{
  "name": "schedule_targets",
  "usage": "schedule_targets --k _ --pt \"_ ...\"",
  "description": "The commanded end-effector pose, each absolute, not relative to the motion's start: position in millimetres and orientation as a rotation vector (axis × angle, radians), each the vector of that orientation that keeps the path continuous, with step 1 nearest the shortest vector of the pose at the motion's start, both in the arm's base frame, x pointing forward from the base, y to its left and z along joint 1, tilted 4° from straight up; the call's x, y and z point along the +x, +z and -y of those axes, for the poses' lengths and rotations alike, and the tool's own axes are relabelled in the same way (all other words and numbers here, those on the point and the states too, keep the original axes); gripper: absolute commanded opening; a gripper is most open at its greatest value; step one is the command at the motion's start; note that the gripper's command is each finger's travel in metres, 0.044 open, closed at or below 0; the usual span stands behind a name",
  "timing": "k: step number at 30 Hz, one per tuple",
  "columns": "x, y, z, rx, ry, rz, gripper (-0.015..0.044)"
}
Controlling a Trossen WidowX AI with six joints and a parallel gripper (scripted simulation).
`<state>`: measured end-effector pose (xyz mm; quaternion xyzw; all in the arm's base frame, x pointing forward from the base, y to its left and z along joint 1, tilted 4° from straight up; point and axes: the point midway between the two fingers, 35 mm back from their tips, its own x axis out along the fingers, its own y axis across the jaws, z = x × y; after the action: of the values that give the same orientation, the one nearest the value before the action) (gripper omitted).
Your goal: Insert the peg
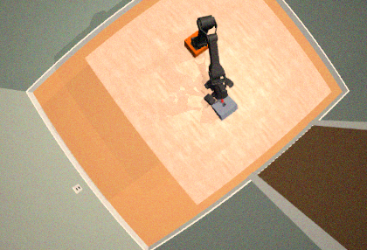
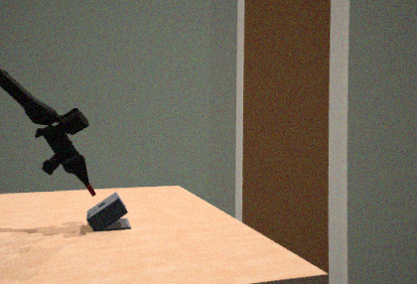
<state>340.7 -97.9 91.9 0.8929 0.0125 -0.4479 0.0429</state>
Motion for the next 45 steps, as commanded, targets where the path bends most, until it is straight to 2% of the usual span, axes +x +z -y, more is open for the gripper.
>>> schedule_targets --k 1,45 --pt "342.5 90.4 96.4 2.757 -1.371 -0.031 0.0000" --pt "358.1 70.0 95.5 2.839 -1.376 0.022 0.0000"
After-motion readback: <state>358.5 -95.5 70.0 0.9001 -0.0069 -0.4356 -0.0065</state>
